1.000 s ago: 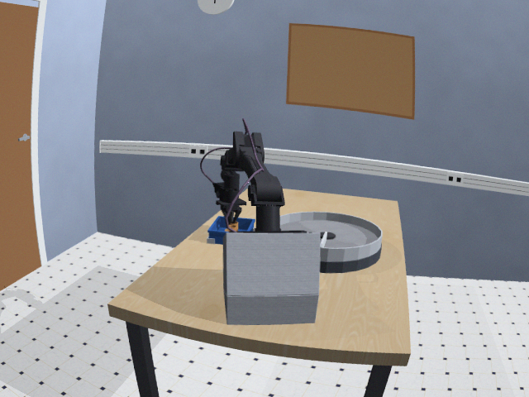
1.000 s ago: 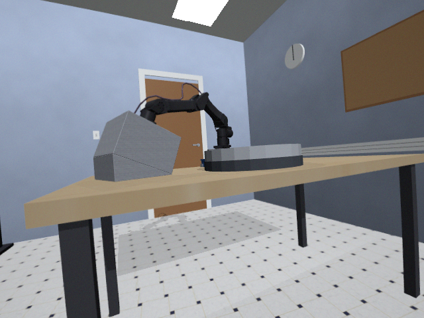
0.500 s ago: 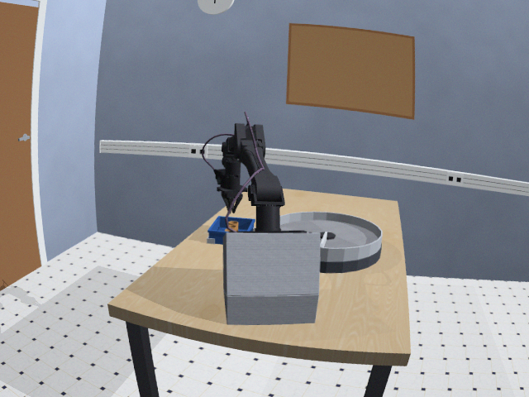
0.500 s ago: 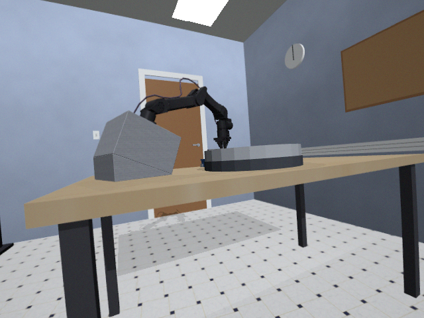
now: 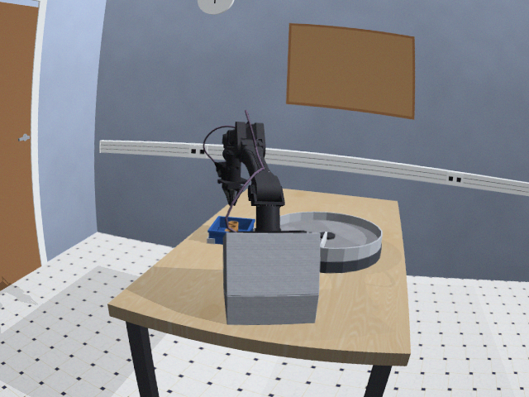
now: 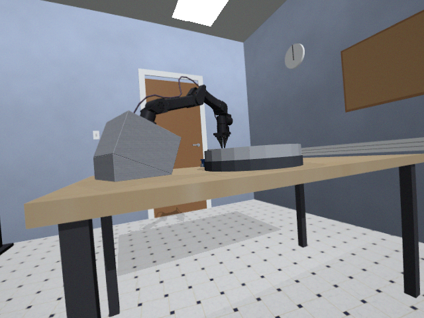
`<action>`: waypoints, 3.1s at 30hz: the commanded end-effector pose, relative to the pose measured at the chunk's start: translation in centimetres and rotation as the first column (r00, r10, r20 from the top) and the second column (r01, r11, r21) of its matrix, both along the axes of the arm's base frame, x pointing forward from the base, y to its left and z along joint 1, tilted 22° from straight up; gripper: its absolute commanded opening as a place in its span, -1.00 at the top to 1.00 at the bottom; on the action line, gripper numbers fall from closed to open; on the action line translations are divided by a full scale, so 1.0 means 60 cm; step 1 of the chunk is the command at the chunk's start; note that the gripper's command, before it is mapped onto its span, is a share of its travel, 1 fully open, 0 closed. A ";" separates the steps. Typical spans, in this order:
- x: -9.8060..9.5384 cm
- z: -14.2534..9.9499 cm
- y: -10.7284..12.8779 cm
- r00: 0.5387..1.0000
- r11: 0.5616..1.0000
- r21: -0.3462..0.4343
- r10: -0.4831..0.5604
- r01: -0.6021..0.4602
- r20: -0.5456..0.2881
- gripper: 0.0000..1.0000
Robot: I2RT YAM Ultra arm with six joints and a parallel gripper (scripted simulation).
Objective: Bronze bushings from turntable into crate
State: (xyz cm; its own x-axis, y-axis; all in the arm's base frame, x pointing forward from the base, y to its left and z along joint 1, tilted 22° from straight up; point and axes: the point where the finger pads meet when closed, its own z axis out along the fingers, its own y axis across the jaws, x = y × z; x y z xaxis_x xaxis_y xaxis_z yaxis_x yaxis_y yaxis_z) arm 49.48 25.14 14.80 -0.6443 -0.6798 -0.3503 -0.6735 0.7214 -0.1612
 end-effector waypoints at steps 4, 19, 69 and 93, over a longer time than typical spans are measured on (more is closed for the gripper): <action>-0.013 0.019 0.009 1.000 1.000 0.001 0.009 -0.009 -0.001 0.68; -0.013 0.019 0.009 1.000 1.000 0.000 0.009 -0.009 -0.001 0.68; -0.013 0.019 0.009 1.000 1.000 0.000 0.010 -0.010 -0.001 0.68; -0.031 0.050 0.001 1.000 1.000 -0.004 0.008 -0.008 -0.003 -1.00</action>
